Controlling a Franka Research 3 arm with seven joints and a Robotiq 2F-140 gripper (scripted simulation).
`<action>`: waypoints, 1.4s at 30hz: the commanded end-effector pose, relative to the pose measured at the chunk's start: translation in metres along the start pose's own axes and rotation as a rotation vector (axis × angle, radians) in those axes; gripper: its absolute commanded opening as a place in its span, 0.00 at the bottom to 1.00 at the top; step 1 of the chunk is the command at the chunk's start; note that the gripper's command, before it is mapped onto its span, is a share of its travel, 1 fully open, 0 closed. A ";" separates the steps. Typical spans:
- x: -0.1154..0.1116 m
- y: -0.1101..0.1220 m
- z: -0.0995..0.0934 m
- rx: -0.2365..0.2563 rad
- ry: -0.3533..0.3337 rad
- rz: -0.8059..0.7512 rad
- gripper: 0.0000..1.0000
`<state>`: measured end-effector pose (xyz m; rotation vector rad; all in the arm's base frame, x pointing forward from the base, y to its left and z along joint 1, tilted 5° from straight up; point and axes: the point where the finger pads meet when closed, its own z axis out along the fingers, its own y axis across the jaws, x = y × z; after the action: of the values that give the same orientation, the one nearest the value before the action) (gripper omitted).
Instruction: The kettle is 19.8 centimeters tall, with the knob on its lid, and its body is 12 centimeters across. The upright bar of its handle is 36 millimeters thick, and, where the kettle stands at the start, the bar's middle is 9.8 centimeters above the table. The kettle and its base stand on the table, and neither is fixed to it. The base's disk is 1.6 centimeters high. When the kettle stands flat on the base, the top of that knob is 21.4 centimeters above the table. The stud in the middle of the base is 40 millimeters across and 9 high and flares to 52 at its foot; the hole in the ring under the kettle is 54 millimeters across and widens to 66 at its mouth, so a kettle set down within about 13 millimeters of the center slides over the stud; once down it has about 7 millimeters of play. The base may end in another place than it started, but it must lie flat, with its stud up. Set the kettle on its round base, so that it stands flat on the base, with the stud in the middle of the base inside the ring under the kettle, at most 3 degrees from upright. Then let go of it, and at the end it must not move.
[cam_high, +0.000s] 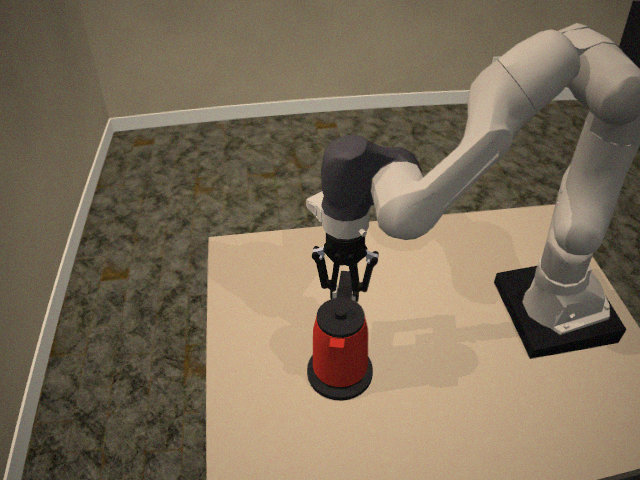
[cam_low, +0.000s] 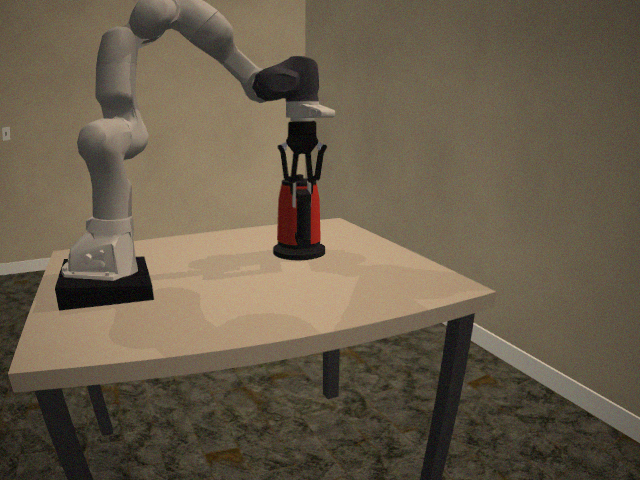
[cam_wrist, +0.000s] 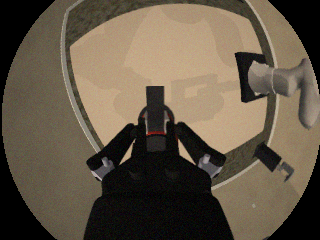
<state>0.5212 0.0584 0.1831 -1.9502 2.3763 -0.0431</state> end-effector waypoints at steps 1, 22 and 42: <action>-0.002 -0.003 -0.002 0.012 0.001 0.000 0.00; -0.002 -0.003 0.001 0.012 0.001 0.000 0.00; -0.002 -0.003 0.003 0.012 0.001 0.000 0.00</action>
<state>0.5217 0.0581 0.1772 -1.9498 2.3769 -0.0429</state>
